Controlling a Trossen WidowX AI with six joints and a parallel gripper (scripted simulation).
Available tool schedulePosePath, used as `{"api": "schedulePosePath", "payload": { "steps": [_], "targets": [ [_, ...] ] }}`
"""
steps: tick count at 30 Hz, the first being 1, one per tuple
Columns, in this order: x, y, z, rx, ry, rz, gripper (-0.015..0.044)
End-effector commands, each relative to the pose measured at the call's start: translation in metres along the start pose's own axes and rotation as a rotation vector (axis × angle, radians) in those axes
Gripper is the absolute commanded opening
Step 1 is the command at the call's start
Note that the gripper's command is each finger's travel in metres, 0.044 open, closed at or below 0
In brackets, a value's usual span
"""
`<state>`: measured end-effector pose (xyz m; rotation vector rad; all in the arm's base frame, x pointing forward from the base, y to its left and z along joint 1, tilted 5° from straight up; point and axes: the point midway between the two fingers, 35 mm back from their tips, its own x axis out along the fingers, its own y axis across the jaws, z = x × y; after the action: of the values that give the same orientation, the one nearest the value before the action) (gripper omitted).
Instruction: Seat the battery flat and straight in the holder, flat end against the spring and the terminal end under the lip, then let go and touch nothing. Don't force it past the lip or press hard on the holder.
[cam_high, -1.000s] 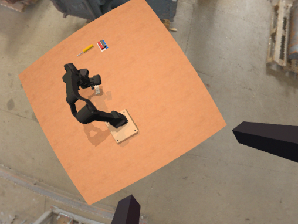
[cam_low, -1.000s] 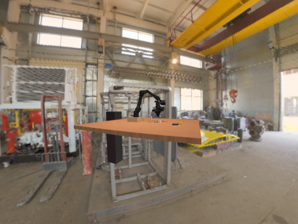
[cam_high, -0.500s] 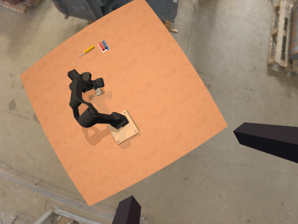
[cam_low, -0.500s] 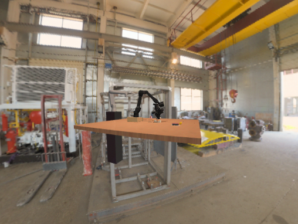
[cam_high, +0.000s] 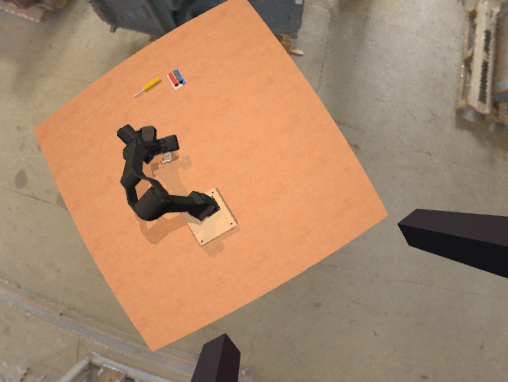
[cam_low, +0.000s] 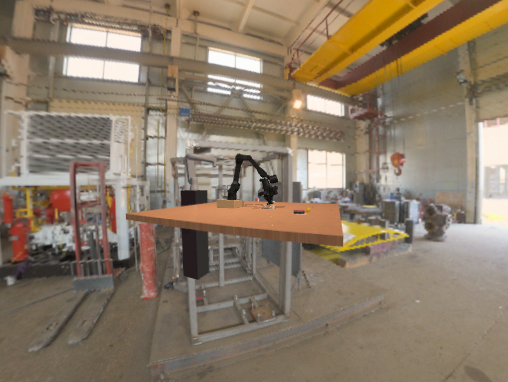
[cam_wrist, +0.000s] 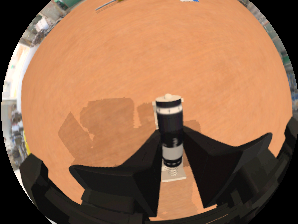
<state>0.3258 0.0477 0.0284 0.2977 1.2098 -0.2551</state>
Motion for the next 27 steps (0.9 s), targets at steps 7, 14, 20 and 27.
{"api": "schedulePosePath", "payload": {
  "steps": [7,14,20,27],
  "targets": [
    [0.005,-0.001,-0.005,0.002,-0.072,-0.006,0.0063],
    [0.008,-0.001,-0.008,0.003,-0.121,-0.007,0.0063],
    [0.009,-0.001,-0.011,0.006,-0.163,-0.007,0.0063],
    [0.010,-0.001,-0.014,0.010,-0.207,-0.007,0.0063]
  ]
}}
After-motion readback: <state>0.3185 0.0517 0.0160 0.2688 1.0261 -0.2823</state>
